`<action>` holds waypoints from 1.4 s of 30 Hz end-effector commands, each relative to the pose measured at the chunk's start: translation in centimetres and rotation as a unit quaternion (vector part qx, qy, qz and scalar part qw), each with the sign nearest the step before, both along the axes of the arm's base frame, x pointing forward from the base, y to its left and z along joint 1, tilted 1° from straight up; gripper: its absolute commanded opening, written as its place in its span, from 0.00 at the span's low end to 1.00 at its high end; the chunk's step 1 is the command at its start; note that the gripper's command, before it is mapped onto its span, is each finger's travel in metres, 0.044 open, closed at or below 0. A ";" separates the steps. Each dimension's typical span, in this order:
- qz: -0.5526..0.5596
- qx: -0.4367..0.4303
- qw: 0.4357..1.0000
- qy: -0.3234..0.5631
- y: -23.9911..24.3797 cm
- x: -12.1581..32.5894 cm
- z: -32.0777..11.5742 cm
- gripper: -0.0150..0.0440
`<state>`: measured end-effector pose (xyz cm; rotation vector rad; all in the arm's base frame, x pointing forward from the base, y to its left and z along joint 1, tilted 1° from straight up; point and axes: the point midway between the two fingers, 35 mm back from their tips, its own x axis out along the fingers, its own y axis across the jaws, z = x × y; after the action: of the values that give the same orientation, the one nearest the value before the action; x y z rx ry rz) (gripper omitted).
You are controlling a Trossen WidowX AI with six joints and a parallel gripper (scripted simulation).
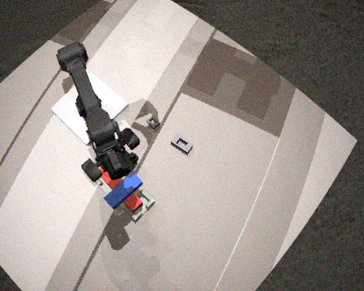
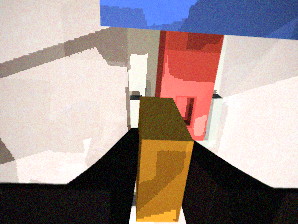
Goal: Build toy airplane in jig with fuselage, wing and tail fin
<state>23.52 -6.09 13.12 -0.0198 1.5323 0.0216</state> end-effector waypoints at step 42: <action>0.007 0.001 1.000 0.004 -3.4 -1.0 -2.4 0.36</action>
<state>22.61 -9.54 11.55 -0.0289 1.5317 0.0256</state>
